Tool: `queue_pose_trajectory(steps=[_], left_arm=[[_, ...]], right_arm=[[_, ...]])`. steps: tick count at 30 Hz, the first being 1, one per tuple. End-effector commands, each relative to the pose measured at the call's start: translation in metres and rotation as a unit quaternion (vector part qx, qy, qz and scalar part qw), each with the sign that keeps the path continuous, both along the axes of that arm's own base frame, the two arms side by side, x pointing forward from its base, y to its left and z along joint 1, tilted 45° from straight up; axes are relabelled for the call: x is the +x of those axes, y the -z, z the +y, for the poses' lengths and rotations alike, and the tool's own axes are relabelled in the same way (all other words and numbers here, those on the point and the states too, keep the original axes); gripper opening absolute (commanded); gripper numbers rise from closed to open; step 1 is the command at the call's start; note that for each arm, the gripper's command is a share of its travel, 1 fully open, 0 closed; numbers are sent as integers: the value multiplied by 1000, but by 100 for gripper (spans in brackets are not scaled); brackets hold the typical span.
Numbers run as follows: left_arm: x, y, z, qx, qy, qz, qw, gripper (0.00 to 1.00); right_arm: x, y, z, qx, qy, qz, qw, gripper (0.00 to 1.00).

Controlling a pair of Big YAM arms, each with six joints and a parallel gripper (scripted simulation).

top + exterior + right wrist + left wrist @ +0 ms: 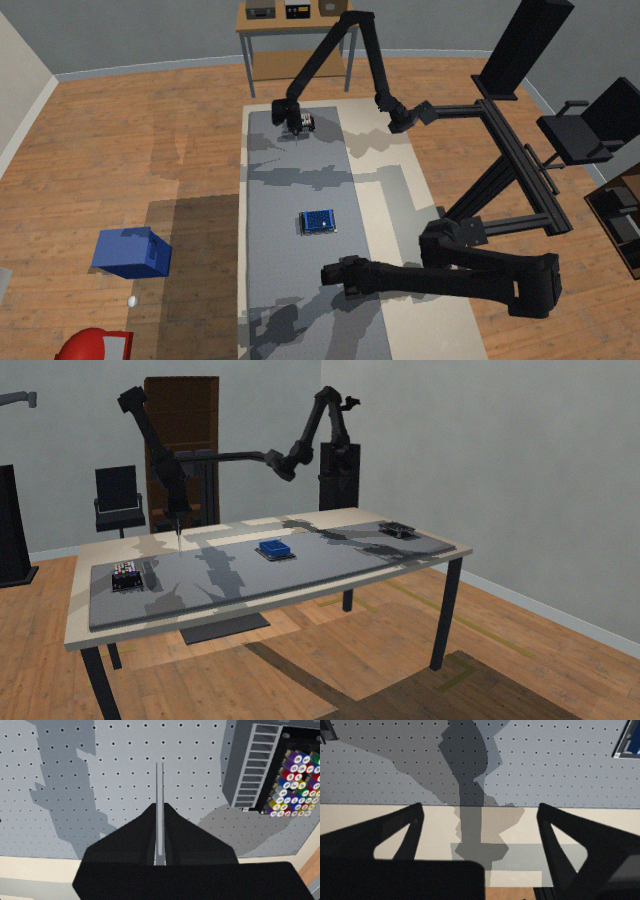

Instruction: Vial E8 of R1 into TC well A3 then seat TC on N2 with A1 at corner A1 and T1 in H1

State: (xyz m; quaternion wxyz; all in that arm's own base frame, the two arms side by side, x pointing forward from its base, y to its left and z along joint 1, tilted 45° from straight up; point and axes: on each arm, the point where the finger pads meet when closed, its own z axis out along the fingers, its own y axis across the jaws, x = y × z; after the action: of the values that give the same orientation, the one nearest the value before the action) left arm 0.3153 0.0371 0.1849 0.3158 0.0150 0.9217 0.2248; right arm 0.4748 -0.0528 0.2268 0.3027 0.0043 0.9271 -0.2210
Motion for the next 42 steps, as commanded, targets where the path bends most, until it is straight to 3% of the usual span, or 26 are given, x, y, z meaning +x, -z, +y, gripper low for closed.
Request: queue_pose_trajectory(steps=[1,11,13,28,30,42], left_arm=[[3,-9,-1,2,5,-6,1000,100],[3,-9,-1,2,5,-6,1000,100],[3,-9,-1,2,5,-6,1000,100],[3,-9,-1,2,5,-6,1000,100],[3,-9,-1,2,5,-6,1000,100],[3,-9,-1,2,5,-6,1000,100]], right_arm=[[3,-33,-11,-4,1,-22,1000,7],[-1,-30,-22,-4,1,-12,1000,7],[3,-42,-25,-5,1,-22,1000,7],[0,-44,-43,-5,1,-13,1000,7],[3,-56,-47,-6,1,-22,1000,7],[4,-64,-64,-7,1,-19,1000,7]])
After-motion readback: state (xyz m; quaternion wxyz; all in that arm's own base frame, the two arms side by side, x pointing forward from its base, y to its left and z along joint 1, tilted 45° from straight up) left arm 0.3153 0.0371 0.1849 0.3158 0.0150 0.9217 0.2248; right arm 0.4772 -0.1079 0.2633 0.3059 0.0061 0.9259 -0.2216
